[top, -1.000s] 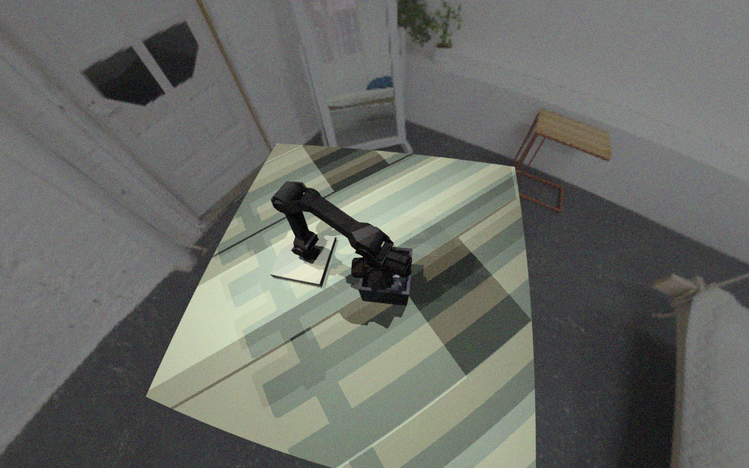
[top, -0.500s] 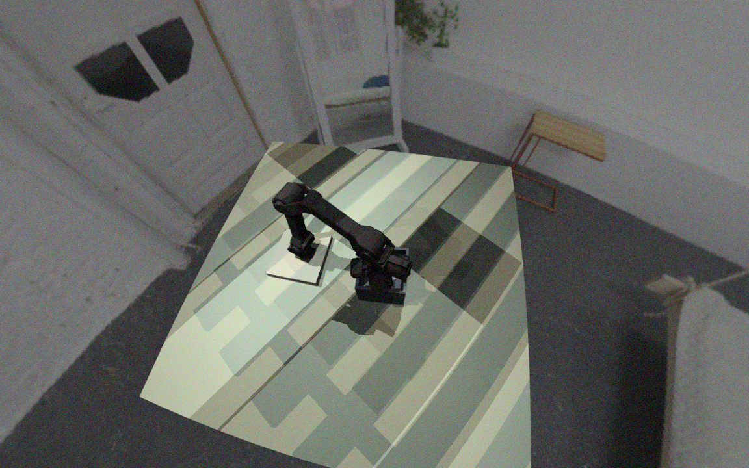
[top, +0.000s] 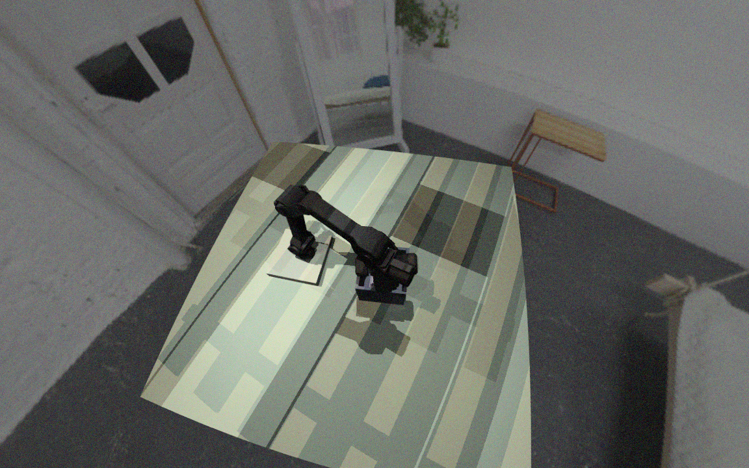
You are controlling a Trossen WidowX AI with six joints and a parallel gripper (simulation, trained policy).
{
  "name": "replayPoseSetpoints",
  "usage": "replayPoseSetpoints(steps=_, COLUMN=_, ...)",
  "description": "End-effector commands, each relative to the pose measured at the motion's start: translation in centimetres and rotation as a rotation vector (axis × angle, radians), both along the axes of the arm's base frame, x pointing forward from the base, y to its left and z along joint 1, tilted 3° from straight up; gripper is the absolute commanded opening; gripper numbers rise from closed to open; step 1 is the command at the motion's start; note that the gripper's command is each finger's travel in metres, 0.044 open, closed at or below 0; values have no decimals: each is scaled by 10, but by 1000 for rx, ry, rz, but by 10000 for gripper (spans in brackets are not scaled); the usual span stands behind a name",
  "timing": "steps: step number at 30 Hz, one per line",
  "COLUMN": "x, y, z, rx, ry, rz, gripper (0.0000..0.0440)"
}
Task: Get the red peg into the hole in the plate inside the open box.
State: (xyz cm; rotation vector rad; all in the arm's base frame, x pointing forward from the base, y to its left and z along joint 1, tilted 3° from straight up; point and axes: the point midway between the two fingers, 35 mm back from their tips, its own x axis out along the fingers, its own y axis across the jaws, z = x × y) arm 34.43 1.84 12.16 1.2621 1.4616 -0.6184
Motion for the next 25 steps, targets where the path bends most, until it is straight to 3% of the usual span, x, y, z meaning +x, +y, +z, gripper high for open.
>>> replayPoseSetpoints(steps=1, x=3, y=1, z=6, rx=39, ry=-8, rz=0, gripper=185)
replayPoseSetpoints(steps=6, x=7, y=1, z=12, rx=81, ry=-9, rz=-5, gripper=216)
replayPoseSetpoints(steps=25, x=27, y=-8, z=22, rx=152, ry=-59, rz=23, gripper=195)
